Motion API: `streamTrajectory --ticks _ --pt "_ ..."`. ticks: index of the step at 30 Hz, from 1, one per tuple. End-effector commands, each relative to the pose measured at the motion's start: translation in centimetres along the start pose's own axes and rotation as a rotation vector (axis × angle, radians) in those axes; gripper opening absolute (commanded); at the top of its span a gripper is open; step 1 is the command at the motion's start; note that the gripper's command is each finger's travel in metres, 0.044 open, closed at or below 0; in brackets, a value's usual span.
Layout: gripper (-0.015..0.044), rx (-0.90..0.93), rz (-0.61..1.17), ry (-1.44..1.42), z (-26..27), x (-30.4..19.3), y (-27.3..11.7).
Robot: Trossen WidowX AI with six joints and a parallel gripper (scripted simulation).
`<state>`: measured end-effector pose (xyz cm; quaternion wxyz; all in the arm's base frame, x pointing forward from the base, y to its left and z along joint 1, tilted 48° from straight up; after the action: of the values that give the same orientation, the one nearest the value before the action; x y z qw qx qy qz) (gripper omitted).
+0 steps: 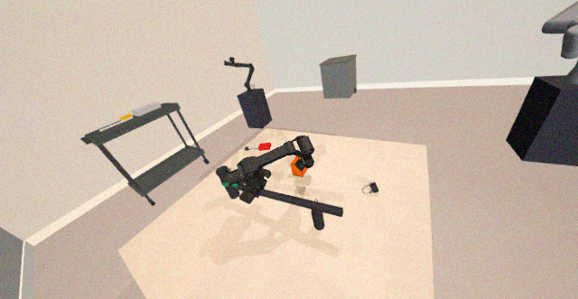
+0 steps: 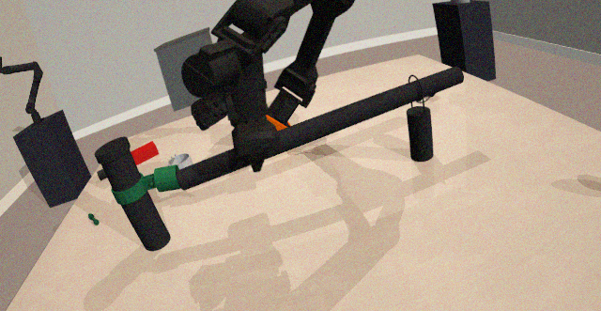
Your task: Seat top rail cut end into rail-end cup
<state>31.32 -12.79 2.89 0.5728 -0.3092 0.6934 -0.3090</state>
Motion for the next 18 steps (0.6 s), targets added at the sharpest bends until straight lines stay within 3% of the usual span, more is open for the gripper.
streamTrajectory --ticks 1,18 --pt "0.0000 0.038 -0.033 0.004 0.25 1.10 -0.99" --pt "0.0000 0.037 -0.033 0.004 -0.56 1.27 -1.08"
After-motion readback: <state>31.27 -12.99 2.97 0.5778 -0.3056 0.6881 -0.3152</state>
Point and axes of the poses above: the point midway between the two fingers, 35 mm back from their tips, its own y axis out along the fingers, its own z axis across the jaws, x = y × z, the point moved 4 cm from there along -y, back along the fingers, and after that the axes turned 10 degrees about y, right-handed, at the moved point
